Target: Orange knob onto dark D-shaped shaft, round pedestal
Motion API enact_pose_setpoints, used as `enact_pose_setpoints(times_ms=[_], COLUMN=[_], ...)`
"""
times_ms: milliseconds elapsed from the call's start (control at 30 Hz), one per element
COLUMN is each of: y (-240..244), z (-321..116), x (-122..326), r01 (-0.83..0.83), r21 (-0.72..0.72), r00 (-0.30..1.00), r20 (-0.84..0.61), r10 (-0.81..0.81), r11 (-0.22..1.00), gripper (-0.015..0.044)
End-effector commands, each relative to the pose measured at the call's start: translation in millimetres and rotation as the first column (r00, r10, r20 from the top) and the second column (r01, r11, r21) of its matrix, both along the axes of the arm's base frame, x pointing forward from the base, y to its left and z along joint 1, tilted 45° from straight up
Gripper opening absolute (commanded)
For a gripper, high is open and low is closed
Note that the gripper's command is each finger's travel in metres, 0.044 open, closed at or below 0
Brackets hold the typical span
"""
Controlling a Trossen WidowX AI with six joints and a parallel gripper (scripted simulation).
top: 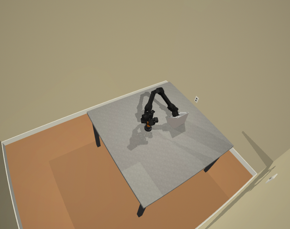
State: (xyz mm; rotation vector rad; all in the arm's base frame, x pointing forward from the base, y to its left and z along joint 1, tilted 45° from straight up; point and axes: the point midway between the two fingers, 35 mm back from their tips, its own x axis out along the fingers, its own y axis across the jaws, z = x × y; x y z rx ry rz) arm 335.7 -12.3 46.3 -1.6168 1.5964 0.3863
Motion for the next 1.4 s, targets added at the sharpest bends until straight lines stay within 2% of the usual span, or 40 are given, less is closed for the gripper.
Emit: enact_pose_setpoints(times_ms=[0, 1033, 1267, 1367], y=[0.3, 3.0, 2.8, 1.6], z=[-1.3, 0.2, 0.3, -0.2], x=[-1.0, -1.5, -0.4, 0.0], r01=[-0.009, -0.009, -0.152, -0.159], r21=[-0.002, -0.002, -0.022, -0.022], r00=[1.000, 1.000, 0.979, 0.976], r20=[-0.006, -0.006, -0.144, -0.151], r10=[0.009, 0.009, 0.147, 0.154], r11=[1.000, 1.000, 0.988, 0.987], gripper=[0.0000, 0.0000, 0.0000, 0.0000])
